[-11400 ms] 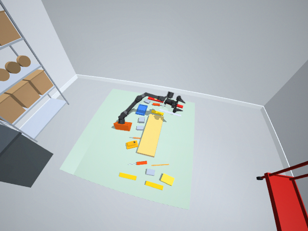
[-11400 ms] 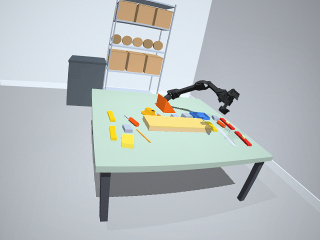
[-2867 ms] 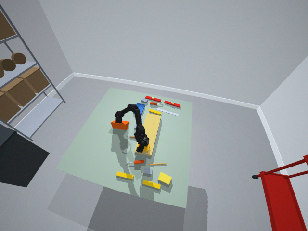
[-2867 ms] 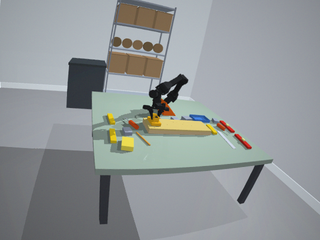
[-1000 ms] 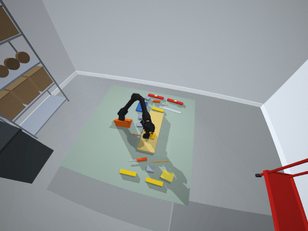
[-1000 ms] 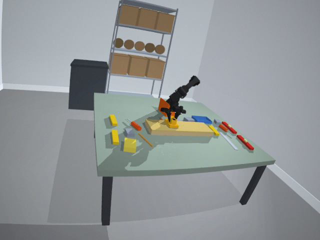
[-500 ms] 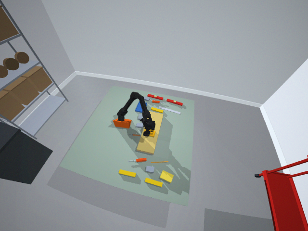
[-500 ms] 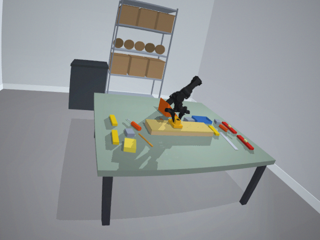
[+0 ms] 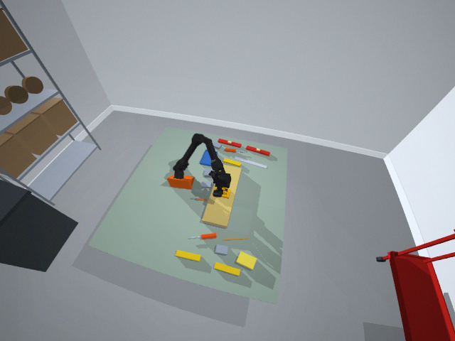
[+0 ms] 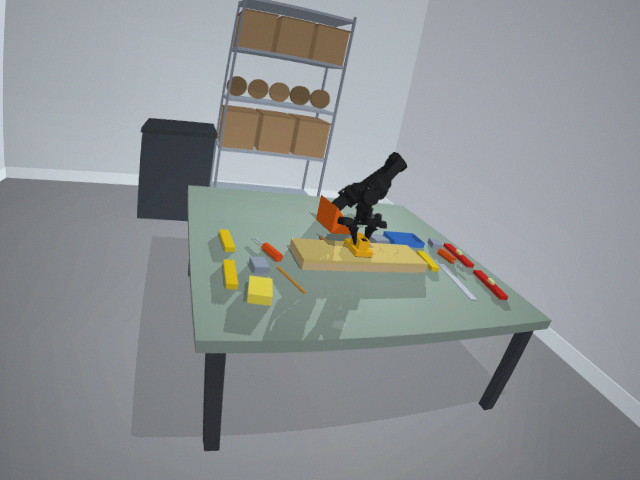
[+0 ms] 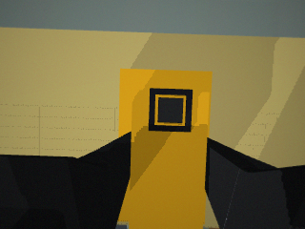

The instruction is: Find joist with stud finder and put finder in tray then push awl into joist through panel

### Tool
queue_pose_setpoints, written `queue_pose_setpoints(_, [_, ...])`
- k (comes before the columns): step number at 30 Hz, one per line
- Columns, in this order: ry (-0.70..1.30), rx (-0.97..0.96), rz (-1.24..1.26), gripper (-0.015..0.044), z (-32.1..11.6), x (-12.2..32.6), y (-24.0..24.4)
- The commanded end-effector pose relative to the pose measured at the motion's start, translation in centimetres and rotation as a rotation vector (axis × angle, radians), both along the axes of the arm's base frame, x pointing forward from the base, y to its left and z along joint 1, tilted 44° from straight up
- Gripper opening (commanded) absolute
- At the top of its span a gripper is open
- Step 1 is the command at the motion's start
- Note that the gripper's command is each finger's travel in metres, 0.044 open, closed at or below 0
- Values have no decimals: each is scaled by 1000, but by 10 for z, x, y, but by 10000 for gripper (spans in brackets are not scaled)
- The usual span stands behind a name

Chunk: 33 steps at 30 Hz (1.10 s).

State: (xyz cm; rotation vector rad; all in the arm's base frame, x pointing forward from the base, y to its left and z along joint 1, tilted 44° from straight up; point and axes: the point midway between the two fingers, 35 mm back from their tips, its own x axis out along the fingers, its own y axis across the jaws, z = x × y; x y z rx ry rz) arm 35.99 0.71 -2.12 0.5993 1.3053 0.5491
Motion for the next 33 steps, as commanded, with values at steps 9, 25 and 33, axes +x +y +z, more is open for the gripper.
queue_pose_setpoints(9, [3,6,1,0,18,-3,20])
queue_pose_setpoints(25, [3,8,1,0,41,-4,45])
queue_pose_setpoints(33, [3,9,1,0,53,-4,58])
